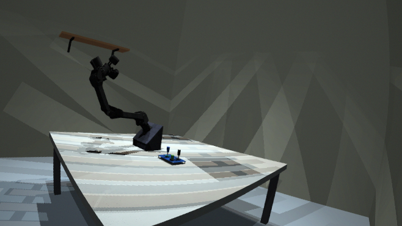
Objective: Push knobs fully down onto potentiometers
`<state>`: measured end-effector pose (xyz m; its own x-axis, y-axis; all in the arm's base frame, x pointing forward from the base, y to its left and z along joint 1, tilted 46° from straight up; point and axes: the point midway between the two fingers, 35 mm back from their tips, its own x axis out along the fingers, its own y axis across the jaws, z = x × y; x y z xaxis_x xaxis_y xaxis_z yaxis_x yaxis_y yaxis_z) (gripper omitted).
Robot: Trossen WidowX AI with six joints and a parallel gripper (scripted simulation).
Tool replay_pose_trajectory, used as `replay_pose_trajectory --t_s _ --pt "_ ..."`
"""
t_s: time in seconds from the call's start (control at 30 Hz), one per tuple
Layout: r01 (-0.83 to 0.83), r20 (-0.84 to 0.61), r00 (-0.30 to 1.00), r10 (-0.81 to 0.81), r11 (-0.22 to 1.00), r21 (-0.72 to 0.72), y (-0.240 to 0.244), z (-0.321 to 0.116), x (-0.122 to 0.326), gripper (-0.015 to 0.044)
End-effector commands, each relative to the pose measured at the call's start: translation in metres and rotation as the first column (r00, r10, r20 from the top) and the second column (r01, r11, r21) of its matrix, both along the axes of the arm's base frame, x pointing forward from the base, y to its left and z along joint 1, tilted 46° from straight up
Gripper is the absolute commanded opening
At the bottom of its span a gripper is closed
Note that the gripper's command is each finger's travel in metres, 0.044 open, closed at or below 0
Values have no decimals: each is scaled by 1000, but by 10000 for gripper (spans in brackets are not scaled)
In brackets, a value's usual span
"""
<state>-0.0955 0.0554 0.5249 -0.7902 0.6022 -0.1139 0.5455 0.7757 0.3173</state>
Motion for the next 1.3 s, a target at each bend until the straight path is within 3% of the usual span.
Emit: replay_pose_trajectory --t_s 0.0,0.47,0.87,1.27 --pt "4 4 1000 -4 1000 1 1 0 0 374" --pt "300 324 897 -300 953 51 107 -43 6 6" --pt "482 593 680 -432 872 83 184 -91 52 0" --pt "589 827 408 -387 804 86 232 -150 125 0"
